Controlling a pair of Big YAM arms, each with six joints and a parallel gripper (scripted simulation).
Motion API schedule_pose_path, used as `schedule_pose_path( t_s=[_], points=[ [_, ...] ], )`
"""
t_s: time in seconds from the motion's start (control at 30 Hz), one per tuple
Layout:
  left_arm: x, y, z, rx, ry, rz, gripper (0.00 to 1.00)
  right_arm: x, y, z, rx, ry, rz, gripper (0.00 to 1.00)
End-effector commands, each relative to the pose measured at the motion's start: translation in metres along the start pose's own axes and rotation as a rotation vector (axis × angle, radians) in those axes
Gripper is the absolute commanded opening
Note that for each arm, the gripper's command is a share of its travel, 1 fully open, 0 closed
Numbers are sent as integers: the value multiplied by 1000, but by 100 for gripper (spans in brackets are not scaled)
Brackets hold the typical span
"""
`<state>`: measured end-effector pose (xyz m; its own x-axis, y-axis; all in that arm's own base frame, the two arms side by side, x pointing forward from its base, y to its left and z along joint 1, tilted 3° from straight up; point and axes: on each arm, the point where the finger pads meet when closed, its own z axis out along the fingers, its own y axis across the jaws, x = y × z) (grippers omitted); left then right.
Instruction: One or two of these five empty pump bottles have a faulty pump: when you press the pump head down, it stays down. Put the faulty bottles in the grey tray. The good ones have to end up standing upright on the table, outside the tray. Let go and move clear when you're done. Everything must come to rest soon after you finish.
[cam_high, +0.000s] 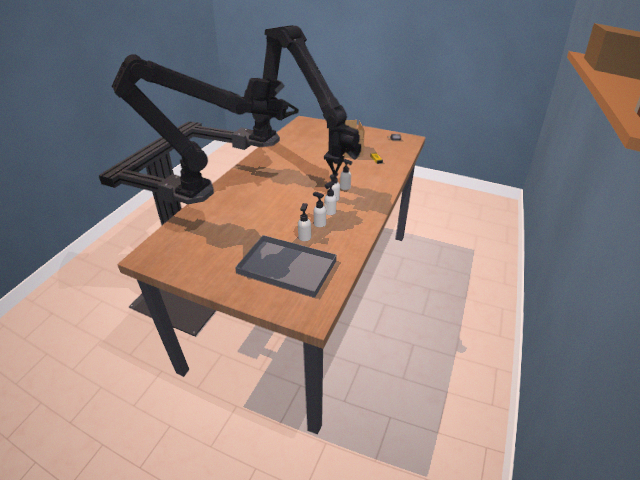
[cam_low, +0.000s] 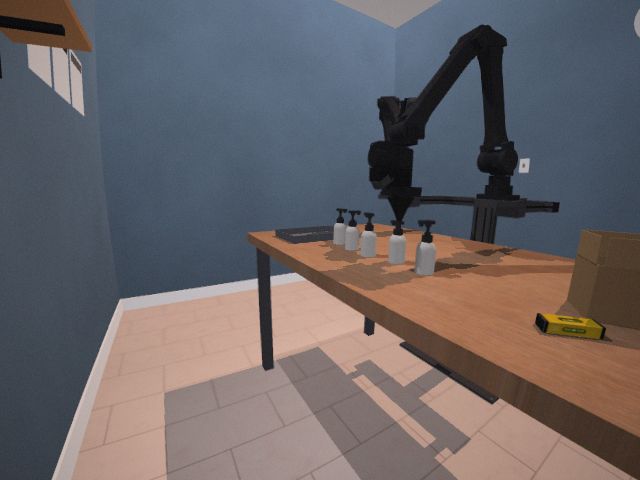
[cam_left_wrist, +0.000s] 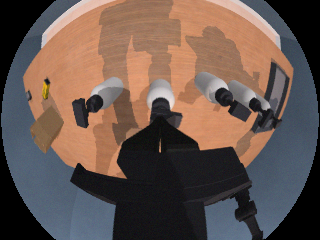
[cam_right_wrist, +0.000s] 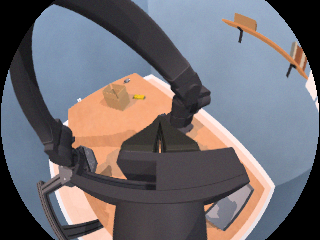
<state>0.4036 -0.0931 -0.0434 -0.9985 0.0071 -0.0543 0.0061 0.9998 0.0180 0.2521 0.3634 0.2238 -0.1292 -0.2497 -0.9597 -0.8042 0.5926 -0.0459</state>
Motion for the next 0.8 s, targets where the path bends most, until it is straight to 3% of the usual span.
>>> schedule_pose_path(
  t_s=[0.0, 0.23, 0.4, 0.63, 0.73, 0.77],
  points=[
    [0, 5, 11, -2, 6, -12, 0, -10, -2, 4, 4, -25, -6, 0],
    [-26, -11, -22, 17, -69, -7, 0, -10, -2, 4, 4, -25, -6, 0],
    [-29, -16, -40, 21, -78, -5, 0, -10, -2, 4, 4, -25, -6, 0],
    [-27, -12, -85, 20, -79, -12, 0, -10, -2, 4, 4, -25, -6, 0],
    [-17, -6, -78, 13, -55, -6, 0, -10, -2, 4, 4, -25, -6, 0],
    [-12, -1, -59, 4, -18, -14, 0, -10, -2, 4, 4, -25, -6, 0]
  ],
)
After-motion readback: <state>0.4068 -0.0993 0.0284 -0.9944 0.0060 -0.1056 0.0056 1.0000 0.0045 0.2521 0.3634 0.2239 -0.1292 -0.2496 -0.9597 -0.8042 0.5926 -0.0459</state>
